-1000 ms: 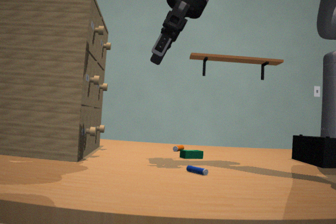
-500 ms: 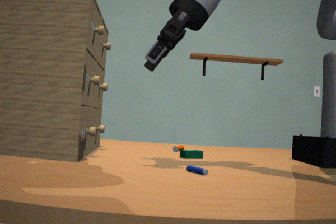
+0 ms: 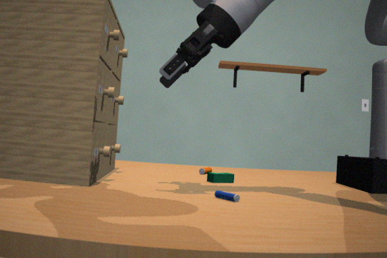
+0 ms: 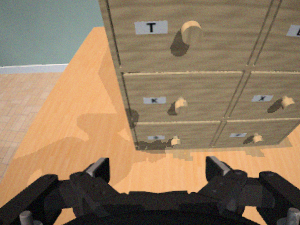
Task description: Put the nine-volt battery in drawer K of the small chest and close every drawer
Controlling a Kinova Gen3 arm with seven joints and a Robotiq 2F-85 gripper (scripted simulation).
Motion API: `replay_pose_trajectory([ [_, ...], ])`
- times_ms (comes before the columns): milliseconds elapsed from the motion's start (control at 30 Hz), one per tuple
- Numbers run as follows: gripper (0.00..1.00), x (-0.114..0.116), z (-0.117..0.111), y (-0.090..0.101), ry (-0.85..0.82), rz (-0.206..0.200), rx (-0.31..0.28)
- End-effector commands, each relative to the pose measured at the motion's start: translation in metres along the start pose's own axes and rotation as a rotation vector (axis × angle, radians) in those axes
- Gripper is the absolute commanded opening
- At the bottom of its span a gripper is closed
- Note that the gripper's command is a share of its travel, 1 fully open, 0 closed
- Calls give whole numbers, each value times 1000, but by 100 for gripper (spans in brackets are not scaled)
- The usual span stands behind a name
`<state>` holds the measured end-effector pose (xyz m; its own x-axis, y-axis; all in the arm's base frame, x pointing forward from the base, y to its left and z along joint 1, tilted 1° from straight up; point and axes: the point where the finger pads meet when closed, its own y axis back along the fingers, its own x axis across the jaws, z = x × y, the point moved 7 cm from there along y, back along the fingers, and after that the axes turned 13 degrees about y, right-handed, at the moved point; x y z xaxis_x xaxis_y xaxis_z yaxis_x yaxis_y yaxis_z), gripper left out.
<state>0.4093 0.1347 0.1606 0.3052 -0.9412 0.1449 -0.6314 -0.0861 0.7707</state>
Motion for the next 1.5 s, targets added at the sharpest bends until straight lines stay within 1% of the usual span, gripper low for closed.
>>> replay_pose_trajectory([
  [0,100,1,7,-3,2,11,-1],
  [33,100,1,7,-3,2,11,-1],
  [533,100,-1,15,-18,3,39,119],
  [600,100,-1,15,-18,3,39,119],
  [1100,100,-2,22,-31,4,60,213],
  [1167,100,-2,22,-31,4,60,213],
  [1467,100,-3,25,-37,4,70,255],
])
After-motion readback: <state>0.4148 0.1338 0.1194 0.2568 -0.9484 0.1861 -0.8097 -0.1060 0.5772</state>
